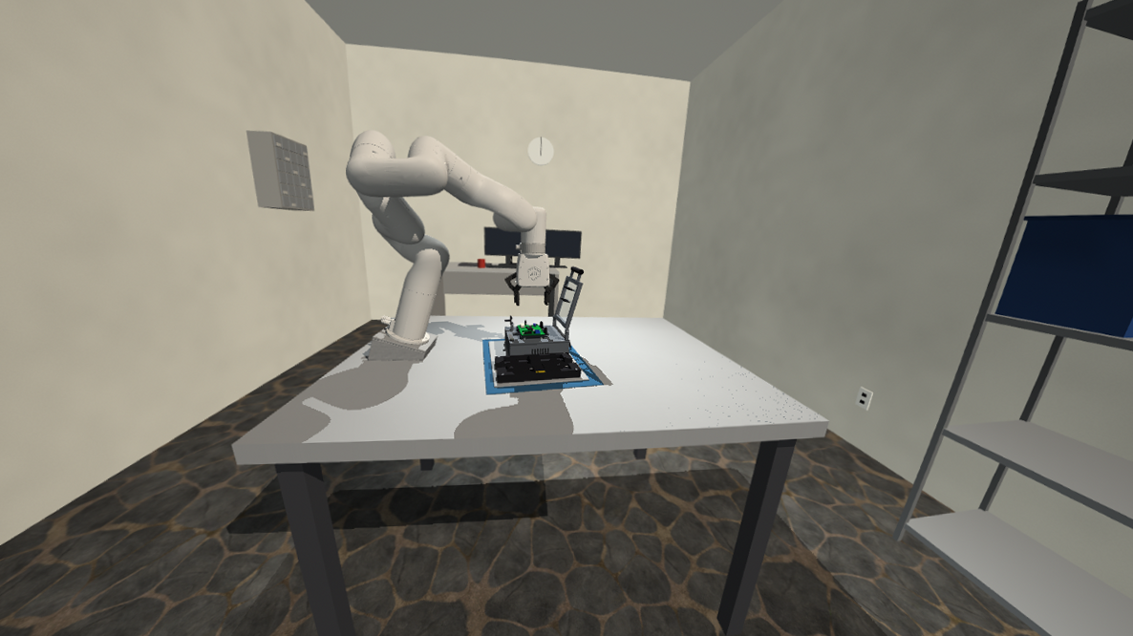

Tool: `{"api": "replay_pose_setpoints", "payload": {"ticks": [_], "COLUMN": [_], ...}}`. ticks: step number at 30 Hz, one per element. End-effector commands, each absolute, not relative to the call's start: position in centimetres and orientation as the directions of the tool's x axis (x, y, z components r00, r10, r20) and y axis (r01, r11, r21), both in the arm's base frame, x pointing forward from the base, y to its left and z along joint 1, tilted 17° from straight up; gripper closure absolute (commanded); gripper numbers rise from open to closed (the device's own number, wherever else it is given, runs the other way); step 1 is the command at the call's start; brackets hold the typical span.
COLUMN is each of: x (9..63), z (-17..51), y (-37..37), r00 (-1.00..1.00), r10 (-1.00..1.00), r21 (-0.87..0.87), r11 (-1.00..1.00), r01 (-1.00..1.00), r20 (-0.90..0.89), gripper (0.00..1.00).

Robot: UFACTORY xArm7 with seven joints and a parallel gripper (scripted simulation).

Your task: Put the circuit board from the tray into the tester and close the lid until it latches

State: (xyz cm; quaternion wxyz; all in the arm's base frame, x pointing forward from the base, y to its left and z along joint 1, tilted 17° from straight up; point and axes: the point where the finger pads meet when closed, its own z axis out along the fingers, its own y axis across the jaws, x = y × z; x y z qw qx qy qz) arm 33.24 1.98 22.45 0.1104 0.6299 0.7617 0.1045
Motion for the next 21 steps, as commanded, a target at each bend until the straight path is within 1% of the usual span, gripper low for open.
{"api": "replay_pose_setpoints", "payload": {"ticks": [1,14,21], "x": [32.6,30.3,29.5], "z": [24.2,31.5,33.9], "y": [1.9,1.7,1.7], "r00": [-0.182,-0.182,-0.182], "r10": [0.983,0.983,0.983], "r21": [0.297,0.297,0.297], "r11": [0.185,0.185,0.185], "r01": [0.937,0.937,0.937], "r20": [-0.038,-0.038,-0.038], "gripper": [0.00,0.00,0.00]}}
